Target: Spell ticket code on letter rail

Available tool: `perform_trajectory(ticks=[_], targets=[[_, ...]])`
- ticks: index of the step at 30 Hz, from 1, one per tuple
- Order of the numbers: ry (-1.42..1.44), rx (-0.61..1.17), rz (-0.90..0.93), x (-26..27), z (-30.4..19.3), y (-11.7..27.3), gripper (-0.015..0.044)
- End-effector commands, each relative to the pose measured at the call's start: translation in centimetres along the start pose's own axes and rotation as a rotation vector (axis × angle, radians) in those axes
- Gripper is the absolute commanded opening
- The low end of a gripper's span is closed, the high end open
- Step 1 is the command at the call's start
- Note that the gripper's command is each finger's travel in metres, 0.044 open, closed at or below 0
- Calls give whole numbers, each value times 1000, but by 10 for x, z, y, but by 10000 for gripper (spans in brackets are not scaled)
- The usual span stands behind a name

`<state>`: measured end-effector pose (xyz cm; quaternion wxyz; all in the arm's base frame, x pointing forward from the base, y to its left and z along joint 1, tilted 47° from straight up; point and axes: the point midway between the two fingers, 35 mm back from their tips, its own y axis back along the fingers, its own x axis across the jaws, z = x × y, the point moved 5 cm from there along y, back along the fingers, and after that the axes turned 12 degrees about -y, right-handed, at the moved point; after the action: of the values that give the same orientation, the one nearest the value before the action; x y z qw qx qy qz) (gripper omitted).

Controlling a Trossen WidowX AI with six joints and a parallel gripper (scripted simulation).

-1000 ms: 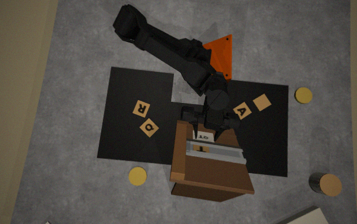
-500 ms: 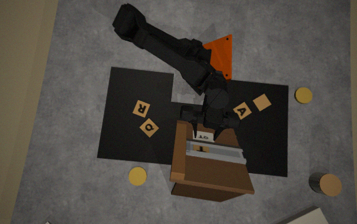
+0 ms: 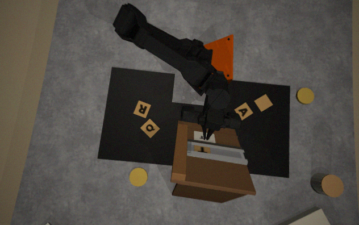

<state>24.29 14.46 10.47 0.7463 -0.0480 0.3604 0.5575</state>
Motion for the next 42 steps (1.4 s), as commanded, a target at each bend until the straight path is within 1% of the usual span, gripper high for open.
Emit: perform_trajectory(ticks=[1,6,8,12,17,25,27,42], targets=[[0,0,0,0,0,0,0],[2,5,2,1,0,0,0],[11,42,20,9,4,-3,0],[20,169,43,26,16,-12,0],[11,342,22,39,29,-22,0],[-12,628,-107,43,46,-30,0],[-15,672,-139,43,49,-31,0],[-16,678,-143,42,50,-31,0]])
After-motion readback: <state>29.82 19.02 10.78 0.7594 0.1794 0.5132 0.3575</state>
